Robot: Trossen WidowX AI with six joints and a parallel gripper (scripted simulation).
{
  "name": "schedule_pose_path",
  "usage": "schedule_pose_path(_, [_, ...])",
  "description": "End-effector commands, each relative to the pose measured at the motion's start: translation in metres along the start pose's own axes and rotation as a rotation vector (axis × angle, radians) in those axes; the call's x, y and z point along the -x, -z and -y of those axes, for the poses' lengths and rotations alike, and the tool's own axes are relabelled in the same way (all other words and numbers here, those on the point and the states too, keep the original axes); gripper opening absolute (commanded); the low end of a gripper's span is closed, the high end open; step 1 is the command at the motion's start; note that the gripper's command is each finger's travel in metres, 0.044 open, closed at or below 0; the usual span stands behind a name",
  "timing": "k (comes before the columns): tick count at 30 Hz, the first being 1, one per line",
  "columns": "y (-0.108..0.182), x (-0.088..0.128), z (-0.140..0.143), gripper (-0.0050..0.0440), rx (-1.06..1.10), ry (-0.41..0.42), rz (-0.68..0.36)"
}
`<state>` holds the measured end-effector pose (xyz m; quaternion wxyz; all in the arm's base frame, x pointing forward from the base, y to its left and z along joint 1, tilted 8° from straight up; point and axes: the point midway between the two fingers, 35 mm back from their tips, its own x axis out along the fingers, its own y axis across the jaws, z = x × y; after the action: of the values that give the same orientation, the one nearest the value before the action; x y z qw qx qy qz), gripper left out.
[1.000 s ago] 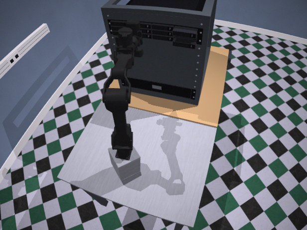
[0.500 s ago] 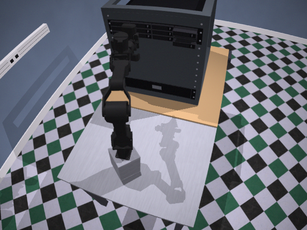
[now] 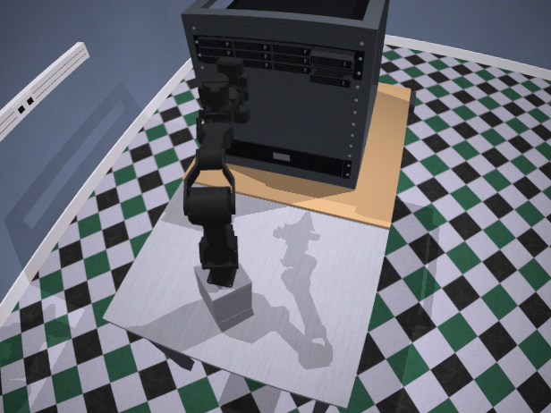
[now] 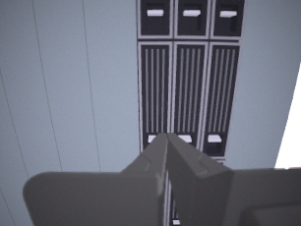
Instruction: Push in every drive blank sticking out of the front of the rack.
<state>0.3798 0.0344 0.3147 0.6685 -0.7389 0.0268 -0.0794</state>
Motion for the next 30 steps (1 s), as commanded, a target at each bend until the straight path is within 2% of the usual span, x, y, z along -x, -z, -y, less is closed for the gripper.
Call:
schedule_pose_path(1, [0.002, 0.007, -0.004, -0.005, -0.005, 0.021, -0.006])
schedule_pose_path(5, [0.002, 0.006, -0.003, -0.005, -0.005, 0.021, -0.006])
schedule_pose_path(11, [0.002, -0.01, -0.003, -0.005, -0.005, 0.021, -0.006])
schedule_pose_path(30, [0.002, -0.007, -0.003, -0.005, -0.008, 0.021, -0.008])
